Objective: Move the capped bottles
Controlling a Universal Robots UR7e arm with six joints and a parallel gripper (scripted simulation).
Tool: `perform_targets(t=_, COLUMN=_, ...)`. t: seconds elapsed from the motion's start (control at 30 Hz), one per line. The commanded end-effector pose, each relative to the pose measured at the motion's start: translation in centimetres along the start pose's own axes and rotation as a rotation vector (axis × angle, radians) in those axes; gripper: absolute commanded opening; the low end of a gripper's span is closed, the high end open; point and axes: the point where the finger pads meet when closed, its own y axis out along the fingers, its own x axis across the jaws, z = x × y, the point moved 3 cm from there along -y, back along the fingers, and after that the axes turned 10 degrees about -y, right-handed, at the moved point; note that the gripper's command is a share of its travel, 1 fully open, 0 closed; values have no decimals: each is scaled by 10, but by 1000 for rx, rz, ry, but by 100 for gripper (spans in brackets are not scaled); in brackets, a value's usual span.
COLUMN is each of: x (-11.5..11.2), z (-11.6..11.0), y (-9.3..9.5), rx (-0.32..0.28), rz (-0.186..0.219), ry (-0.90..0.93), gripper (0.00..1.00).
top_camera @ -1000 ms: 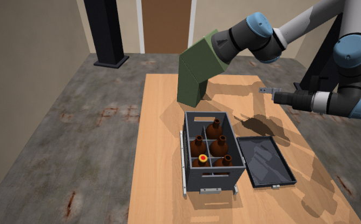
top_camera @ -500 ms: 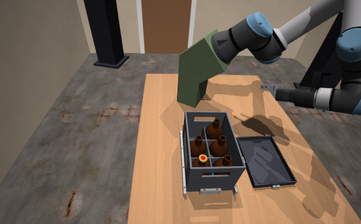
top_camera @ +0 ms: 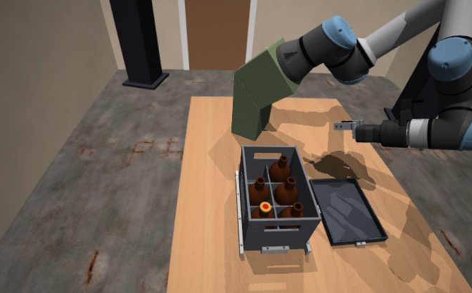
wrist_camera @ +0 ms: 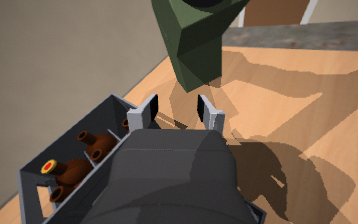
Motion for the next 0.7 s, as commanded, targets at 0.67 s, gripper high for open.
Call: perform_targets(t=0.67, x=-45, z=-23, y=11, rx=-147, rz=67, ry=-143, gripper=100)
